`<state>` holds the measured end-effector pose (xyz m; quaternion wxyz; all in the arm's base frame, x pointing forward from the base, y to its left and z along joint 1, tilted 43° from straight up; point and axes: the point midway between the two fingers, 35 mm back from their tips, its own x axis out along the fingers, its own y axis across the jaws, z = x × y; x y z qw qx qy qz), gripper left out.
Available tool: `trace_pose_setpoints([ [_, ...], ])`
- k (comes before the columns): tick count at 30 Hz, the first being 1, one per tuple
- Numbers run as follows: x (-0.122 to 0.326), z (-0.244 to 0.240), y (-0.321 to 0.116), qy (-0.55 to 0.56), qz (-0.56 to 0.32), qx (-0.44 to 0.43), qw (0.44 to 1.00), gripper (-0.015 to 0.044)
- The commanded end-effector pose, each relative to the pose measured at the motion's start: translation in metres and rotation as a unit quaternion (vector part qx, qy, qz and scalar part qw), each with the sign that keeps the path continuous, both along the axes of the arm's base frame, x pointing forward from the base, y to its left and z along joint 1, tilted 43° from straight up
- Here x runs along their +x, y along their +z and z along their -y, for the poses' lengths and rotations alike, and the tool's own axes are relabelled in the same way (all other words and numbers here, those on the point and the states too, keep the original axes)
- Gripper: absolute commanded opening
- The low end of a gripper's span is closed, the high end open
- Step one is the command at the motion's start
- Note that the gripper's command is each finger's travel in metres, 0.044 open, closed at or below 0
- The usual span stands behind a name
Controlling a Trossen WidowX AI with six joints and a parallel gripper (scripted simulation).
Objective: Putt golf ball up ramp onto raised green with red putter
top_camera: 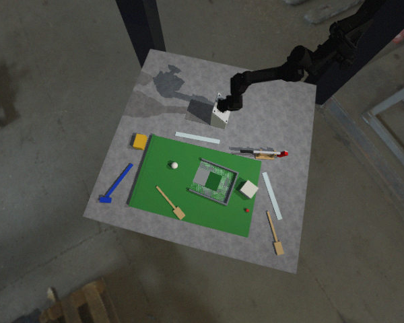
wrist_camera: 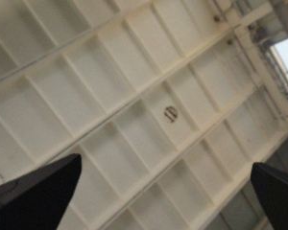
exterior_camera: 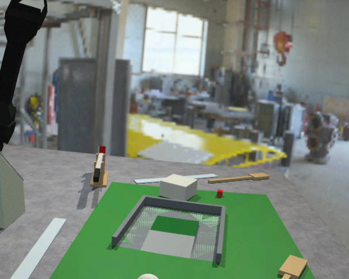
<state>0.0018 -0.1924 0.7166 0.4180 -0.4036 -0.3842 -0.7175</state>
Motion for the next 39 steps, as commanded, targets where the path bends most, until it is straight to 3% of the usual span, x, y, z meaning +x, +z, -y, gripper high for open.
trace_pose_setpoints([
  [1,-0.029,-0.062,0.003,-0.101,0.010,-0.055,0.993,0.0440],
  [6,-0.056,-0.127,-0.002,-0.249,0.035,-0.087,0.964,0.0440],
  [17,-0.069,-0.220,-0.024,-0.455,0.079,-0.129,0.878,0.0440],
  [28,-0.026,-0.384,-0.108,-0.725,0.253,-0.147,0.623,0.0440],
  [39,0.068,-0.468,-0.222,-0.803,0.445,-0.130,0.375,0.0440],
])
